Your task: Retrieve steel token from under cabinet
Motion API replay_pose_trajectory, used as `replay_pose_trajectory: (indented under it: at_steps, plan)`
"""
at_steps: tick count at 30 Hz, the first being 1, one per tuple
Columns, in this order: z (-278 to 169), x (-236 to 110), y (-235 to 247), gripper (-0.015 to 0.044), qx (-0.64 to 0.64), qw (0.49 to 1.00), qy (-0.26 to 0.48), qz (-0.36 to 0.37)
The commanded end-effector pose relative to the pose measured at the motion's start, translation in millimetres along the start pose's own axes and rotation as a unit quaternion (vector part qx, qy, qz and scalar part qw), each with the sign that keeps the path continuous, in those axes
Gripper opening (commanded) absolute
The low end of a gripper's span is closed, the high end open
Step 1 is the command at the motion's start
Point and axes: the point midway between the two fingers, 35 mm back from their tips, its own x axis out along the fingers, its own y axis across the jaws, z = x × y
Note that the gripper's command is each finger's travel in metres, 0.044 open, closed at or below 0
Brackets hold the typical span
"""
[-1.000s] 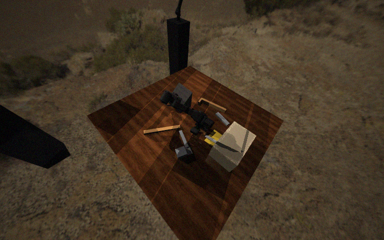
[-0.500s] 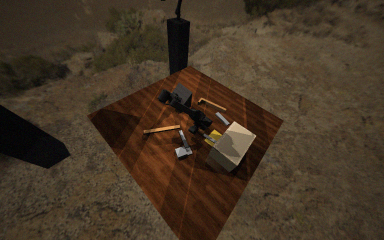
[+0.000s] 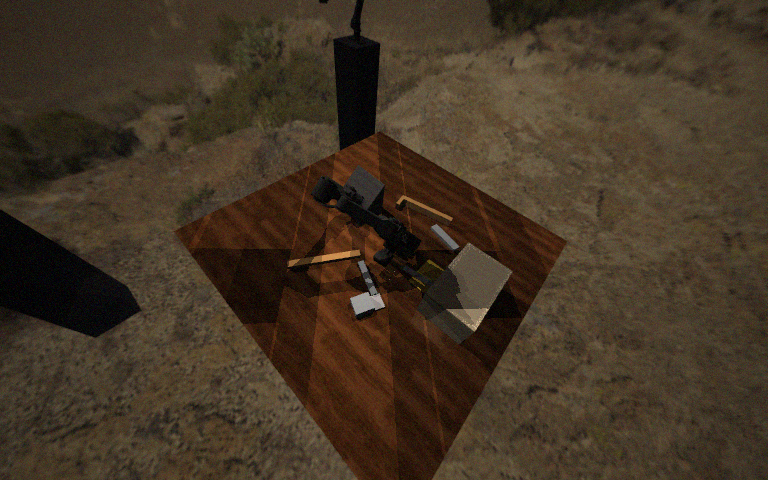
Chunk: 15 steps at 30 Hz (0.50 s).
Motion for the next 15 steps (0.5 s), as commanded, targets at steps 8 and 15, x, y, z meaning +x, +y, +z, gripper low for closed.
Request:
replay_pose_trajectory:
  at_steps: [8,15]
  plan:
    - [-16.5,0.8,-0.1,0.0000,-0.003,1.000,0.003,-0.001]
    - [-24.5,0.8,-0.6,0.0000,-0.004,1.000,0.003,-0.001]
